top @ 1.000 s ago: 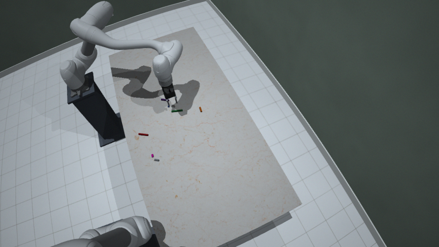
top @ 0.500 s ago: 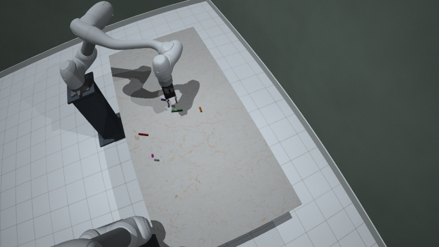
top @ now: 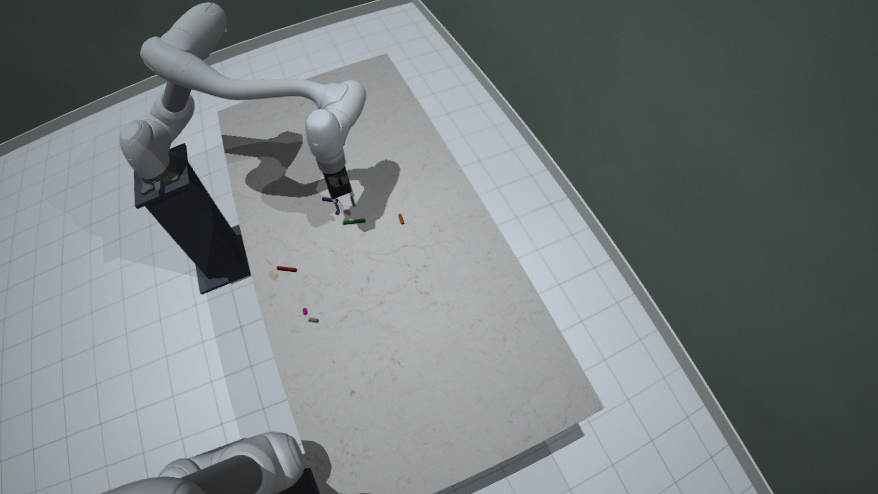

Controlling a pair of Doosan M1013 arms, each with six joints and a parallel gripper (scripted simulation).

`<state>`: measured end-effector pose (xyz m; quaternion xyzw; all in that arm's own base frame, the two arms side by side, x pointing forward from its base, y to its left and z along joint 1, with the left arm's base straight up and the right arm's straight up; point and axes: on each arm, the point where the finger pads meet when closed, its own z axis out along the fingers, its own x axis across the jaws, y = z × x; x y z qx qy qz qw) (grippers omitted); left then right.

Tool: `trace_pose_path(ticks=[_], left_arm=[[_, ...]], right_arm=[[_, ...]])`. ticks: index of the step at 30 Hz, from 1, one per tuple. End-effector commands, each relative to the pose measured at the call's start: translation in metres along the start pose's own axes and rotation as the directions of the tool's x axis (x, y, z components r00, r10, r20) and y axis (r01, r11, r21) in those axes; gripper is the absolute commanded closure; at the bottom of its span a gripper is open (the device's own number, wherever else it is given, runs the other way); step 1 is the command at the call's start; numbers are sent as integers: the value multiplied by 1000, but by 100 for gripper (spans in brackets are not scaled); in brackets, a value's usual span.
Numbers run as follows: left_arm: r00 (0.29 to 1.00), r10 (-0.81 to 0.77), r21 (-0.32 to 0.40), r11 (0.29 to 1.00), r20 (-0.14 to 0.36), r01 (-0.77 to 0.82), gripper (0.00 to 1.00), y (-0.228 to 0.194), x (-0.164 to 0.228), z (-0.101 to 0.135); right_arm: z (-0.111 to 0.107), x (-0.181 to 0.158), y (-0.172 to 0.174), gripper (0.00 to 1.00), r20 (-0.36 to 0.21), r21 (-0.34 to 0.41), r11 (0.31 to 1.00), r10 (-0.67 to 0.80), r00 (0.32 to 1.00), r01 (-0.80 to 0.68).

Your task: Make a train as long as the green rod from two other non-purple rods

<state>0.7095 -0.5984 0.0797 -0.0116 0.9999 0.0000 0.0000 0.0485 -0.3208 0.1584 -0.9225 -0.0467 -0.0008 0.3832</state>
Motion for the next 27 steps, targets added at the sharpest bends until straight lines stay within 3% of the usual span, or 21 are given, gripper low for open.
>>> trace_pose_path(ticks=[1, 6, 14, 16, 18, 27], left_arm=[[999, -34, 1, 999, 2, 34, 0, -2, -3, -2], [971, -239, 2, 971, 2, 239, 0, -14, -19, -3], [826, -564, 2, 826, 1, 564, 0, -31, -45, -4], [826, -564, 2, 826, 1, 564, 0, -31, -45, -4], [735, -679, 2, 735, 1, 679, 0, -37, -55, -4], [434, -901, 2, 434, 0, 901, 0, -50, -77, -4]], right_arm=[[-1, 0, 0, 0, 0, -1, 1000, 0, 1000, 0], [-1, 0, 0, 0, 0, -1, 1000, 0, 1000, 0], [-1, 0, 0, 0, 0, -1, 1000, 0, 1000, 0], [-1, 0, 0, 0, 0, -1, 1000, 0, 1000, 0], [-1, 0, 0, 0, 0, -1, 1000, 0, 1000, 0], [-1, 0, 0, 0, 0, -1, 1000, 0, 1000, 0]])
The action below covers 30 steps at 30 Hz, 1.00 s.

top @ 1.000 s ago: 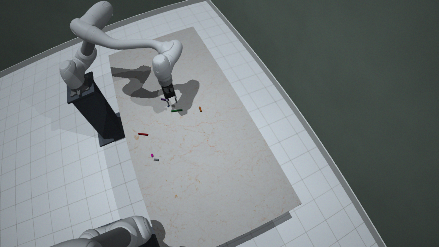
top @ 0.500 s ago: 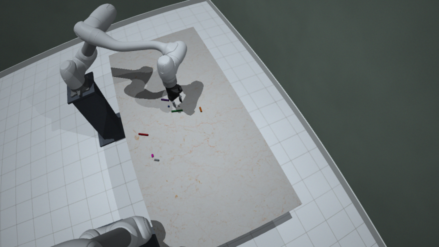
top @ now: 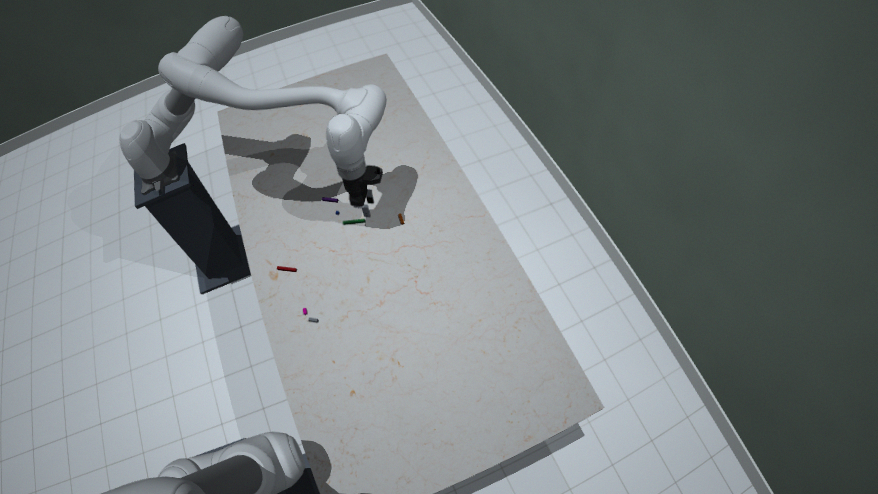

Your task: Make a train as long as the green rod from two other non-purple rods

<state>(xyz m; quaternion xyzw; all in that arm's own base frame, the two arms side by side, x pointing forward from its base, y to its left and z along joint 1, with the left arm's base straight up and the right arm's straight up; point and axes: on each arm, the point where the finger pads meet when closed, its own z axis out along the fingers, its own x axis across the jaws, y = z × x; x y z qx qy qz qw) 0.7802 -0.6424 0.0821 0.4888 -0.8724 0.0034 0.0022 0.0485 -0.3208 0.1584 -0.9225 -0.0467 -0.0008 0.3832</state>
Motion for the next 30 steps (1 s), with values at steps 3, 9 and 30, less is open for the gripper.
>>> trace_pose_path(ticks=[3, 9, 30], left_arm=[[968, -251, 0, 968, 7, 251, 0, -16, -1, -2], [890, -457, 2, 890, 7, 457, 0, -28, -1, -2], [268, -964, 6, 268, 3, 964, 0, -57, 3, 1]], right_arm=[[-1, 0, 0, 0, 0, -1, 1000, 0, 1000, 0], [-1, 0, 0, 0, 0, -1, 1000, 0, 1000, 0], [-1, 0, 0, 0, 0, -1, 1000, 0, 1000, 0]])
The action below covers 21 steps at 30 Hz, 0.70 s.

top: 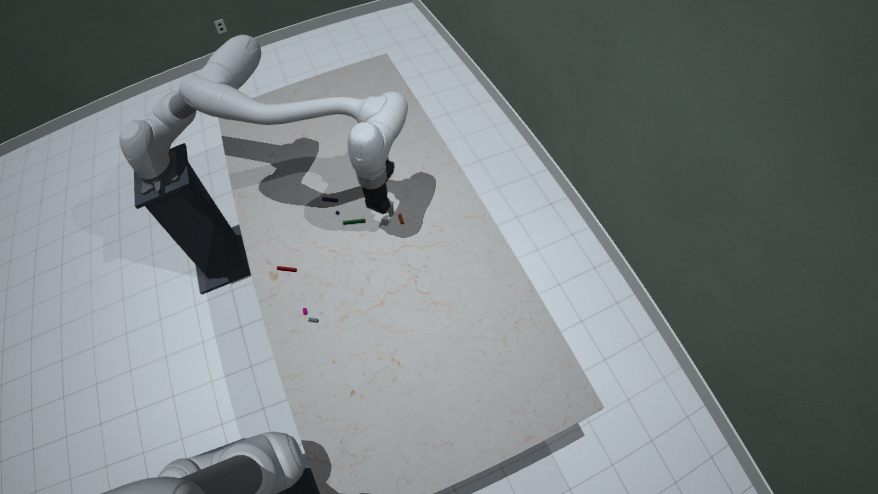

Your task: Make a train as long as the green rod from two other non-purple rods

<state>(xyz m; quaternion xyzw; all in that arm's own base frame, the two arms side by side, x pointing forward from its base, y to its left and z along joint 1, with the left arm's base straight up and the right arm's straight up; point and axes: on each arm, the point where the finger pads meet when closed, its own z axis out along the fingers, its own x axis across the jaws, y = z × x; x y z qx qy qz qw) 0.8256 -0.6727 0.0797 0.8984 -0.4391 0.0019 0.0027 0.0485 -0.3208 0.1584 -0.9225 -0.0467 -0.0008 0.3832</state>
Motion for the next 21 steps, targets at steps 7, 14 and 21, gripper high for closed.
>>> trace_pose_path(ticks=[7, 14, 21], left_arm=[[992, -129, 4, 992, 3, 129, 0, 0, 4, -2], [992, -129, 4, 992, 3, 129, 0, 0, 4, -2], [992, -129, 4, 992, 3, 129, 0, 0, 4, -2]], right_arm=[[-1, 0, 0, 0, 0, -1, 1000, 0, 1000, 0], [-1, 0, 0, 0, 0, -1, 1000, 0, 1000, 0], [-1, 0, 0, 0, 0, -1, 1000, 0, 1000, 0]])
